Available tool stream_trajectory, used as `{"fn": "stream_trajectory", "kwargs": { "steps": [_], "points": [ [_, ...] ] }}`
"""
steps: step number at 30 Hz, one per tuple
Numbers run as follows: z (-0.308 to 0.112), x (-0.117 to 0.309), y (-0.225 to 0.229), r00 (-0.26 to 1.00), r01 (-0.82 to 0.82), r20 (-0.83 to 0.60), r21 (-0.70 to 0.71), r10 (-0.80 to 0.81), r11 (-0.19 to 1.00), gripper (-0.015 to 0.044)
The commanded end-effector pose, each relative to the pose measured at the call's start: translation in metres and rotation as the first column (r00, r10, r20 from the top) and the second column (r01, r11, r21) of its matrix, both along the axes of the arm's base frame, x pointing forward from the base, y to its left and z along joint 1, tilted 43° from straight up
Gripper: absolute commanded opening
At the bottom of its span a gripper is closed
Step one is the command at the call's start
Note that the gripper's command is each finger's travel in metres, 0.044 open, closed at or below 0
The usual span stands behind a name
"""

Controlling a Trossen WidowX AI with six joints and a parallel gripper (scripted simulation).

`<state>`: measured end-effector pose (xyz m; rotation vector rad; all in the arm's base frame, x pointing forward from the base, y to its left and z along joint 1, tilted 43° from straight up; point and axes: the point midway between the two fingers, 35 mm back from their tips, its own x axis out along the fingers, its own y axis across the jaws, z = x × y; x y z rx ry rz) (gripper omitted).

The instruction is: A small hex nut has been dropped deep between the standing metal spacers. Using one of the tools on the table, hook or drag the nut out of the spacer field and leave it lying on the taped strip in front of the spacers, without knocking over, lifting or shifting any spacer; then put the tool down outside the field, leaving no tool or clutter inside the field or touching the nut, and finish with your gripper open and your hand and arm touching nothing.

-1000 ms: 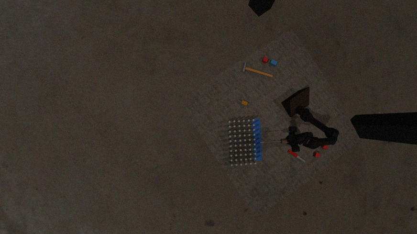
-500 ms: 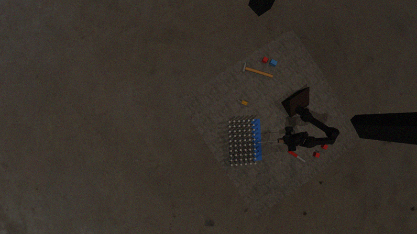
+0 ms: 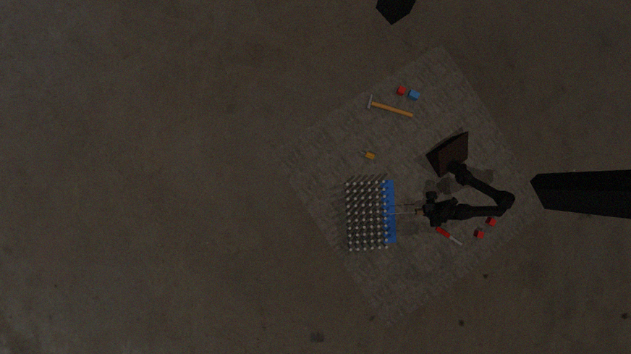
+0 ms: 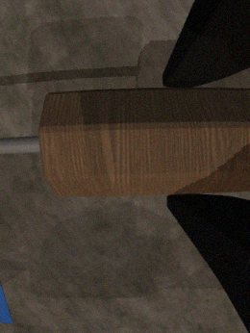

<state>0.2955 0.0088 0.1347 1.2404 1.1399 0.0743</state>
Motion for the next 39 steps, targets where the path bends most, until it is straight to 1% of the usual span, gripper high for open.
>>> {"fn": "stream_trajectory", "kwargs": {
  "steps": [1,11,39],
  "points": [
    [-0.008,0.000,0.011,1.000,0.009,0.013,-0.003,-0.009,1.000,0.0000],
    [-0.031,-0.005,0.038,1.000,0.016,0.024,0.017,-0.016,1.000,0.0000],
    [-0.035,0.006,0.032,1.000,0.017,0.024,0.017,-0.017,1.000,0.0000]
  ]
}}
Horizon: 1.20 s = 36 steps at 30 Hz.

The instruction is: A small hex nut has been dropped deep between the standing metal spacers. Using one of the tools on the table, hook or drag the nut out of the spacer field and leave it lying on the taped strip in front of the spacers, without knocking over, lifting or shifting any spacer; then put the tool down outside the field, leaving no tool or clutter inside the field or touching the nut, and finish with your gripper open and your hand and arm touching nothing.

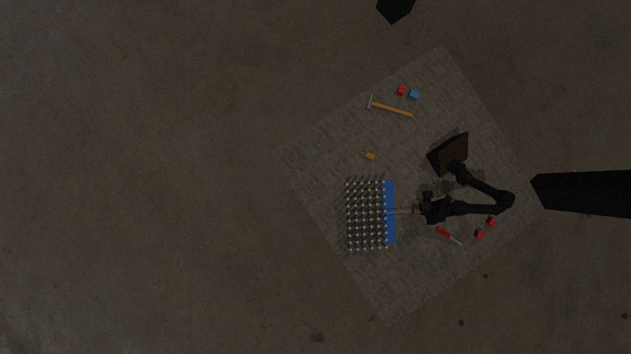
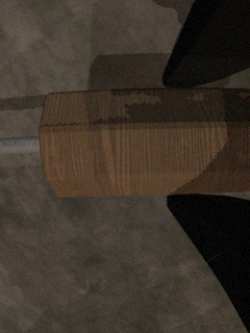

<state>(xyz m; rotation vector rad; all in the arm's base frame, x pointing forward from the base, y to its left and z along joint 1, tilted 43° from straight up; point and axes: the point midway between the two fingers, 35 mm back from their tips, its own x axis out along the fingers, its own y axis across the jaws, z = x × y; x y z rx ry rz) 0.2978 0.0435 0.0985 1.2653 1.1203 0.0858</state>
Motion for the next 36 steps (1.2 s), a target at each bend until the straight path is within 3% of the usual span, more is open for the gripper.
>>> {"fn": "stream_trajectory", "kwargs": {
  "steps": [1,36],
  "points": [
    [0.001,0.004,-0.003,1.000,0.003,0.010,-0.006,-0.003,1.000,0.0000],
    [-0.005,0.020,-0.011,1.000,0.002,0.012,-0.007,-0.002,1.000,0.0000]
  ]
}}
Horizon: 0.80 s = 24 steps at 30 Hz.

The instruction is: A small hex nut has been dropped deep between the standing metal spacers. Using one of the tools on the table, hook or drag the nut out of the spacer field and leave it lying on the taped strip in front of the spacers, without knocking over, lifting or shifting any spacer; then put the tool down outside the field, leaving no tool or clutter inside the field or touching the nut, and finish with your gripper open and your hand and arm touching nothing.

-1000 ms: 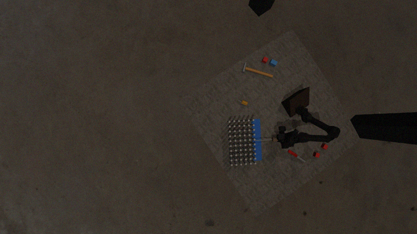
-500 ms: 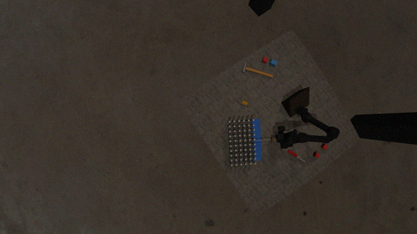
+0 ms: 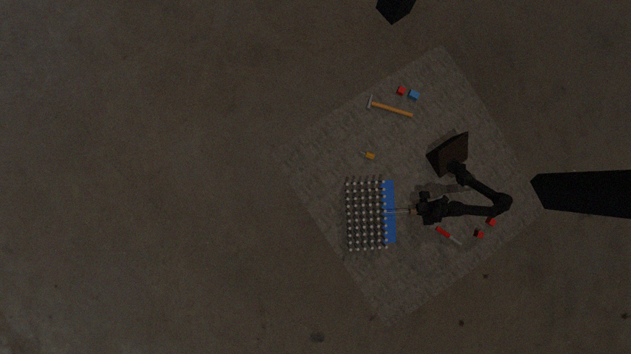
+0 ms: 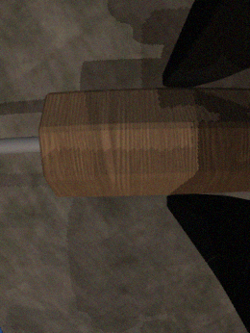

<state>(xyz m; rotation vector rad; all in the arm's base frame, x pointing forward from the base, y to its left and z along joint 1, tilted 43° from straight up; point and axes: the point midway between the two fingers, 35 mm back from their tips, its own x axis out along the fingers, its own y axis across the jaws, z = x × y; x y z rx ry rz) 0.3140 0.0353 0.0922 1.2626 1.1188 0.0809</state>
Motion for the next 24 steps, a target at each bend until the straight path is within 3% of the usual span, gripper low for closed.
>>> {"fn": "stream_trajectory", "kwargs": {
  "steps": [1,24],
  "points": [
    [0.002,0.004,-0.003,1.000,-0.001,0.013,-0.002,0.001,1.000,0.0000],
    [-0.002,0.015,-0.008,1.000,-0.001,0.014,-0.002,0.001,1.000,0.0000]
  ]
}}
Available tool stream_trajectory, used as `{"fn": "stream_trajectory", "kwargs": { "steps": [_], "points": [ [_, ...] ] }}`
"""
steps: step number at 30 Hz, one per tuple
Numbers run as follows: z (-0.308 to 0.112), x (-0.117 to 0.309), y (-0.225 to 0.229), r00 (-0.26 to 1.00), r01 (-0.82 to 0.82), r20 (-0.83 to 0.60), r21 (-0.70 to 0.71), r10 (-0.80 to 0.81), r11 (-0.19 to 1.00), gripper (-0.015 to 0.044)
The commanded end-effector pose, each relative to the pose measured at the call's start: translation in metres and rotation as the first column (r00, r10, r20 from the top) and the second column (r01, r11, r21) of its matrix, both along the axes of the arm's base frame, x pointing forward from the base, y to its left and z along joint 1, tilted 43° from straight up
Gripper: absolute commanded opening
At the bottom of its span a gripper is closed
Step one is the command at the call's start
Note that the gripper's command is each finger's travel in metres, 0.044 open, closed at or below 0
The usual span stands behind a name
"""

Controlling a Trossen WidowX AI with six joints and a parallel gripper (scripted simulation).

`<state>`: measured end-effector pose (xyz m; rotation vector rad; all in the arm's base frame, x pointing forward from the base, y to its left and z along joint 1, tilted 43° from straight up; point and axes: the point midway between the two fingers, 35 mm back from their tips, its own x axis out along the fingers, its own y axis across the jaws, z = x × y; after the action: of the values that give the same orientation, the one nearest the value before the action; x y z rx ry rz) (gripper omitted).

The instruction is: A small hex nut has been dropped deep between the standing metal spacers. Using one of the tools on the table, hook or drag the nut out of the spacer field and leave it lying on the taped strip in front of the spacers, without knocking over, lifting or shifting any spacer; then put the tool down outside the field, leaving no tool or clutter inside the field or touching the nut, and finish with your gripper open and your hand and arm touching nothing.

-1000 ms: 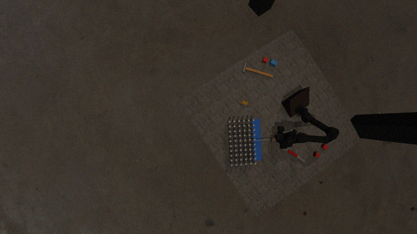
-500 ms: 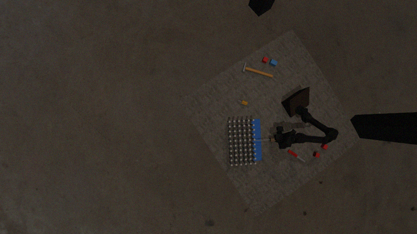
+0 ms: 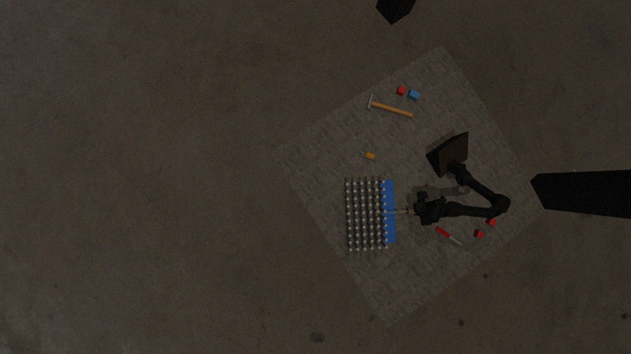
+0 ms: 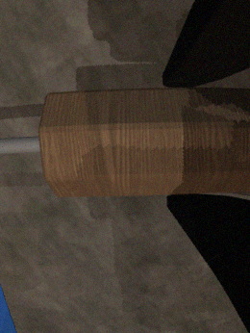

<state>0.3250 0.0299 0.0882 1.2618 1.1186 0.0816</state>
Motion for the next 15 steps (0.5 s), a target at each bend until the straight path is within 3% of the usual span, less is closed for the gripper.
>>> {"fn": "stream_trajectory", "kwargs": {
  "steps": [1,15],
  "points": [
    [0.0017,0.0044,-0.0028,1.000,0.000,0.014,-0.002,0.000,1.000,0.0000],
    [-0.0007,0.0110,-0.0064,1.000,0.000,0.014,-0.002,0.001,1.000,0.0000]
  ]
}}
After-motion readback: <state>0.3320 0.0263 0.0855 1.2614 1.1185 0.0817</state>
